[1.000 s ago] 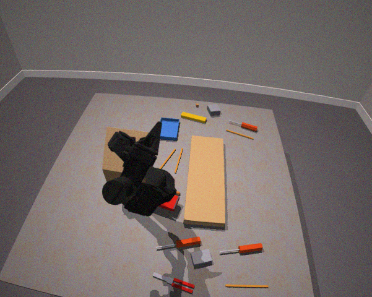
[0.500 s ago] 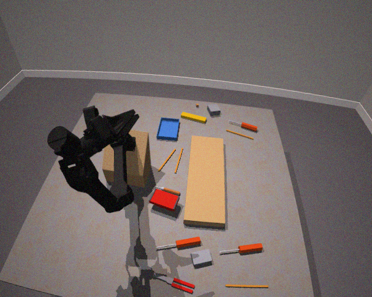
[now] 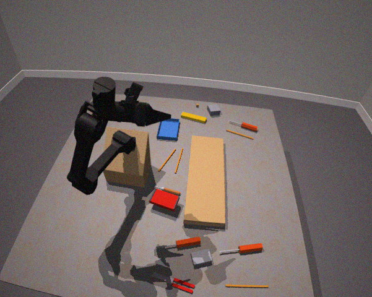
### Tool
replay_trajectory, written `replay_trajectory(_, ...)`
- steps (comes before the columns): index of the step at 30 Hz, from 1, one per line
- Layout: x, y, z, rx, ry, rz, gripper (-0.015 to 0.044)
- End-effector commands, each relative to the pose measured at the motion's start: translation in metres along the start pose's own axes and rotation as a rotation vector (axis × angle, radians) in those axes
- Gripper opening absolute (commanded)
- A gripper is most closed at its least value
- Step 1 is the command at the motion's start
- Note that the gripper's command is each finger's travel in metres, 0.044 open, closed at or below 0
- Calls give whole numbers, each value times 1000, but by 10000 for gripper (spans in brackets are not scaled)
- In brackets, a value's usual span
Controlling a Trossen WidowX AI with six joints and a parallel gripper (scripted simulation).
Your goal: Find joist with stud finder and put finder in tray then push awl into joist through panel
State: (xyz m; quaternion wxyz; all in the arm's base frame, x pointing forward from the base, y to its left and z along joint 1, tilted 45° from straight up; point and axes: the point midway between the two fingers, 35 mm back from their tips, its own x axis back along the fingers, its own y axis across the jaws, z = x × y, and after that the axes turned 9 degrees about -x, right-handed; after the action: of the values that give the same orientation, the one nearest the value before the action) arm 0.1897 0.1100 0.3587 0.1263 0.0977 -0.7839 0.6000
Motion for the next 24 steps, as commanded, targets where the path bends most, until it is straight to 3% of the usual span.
replay_trajectory(1, -38, 14, 21, -73, 189, -7, 440)
replay_trajectory(14, -131, 69, 161, -417, 809, -3, 440)
replay_trajectory(19, -138, 99, 233, -586, 1051, 14, 440)
replay_trajectory(24, -124, 137, 302, -770, 1293, 44, 440)
